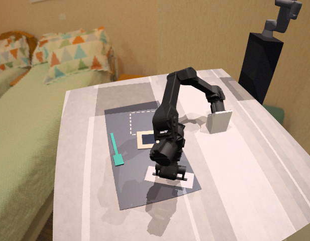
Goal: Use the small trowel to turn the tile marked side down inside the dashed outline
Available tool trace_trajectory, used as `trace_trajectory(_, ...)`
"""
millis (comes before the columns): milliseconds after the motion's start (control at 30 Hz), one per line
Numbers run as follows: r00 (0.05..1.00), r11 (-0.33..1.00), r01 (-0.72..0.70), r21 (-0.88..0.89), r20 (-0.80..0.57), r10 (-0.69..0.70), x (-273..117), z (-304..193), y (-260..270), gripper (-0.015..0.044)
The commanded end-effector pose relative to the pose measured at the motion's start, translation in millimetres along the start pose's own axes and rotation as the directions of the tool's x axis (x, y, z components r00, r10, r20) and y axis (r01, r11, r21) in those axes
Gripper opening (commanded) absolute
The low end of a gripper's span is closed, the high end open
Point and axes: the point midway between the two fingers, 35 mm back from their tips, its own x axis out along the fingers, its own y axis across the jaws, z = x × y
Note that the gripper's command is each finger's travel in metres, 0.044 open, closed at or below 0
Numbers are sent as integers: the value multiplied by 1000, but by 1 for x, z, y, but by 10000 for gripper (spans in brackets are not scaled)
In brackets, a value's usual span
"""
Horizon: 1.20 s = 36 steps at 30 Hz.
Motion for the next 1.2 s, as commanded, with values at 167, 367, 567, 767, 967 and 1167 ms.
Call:
trace_trajectory(167,1000,999,0,40,1,0,1,0,0,235)
trace_trajectory(367,1000,999,0,40,1,0,1,0,0,270)
trace_trajectory(567,1000,999,0,40,1,0,1,0,0,270)
trace_trajectory(767,1000,999,0,40,1,0,1,0,0,270)
trace_trajectory(967,1000,998,-1,56,0,1,-35,-1,-2,270)
trace_trajectory(1167,1000,998,0,61,0,0,-45,-1,-3,270)
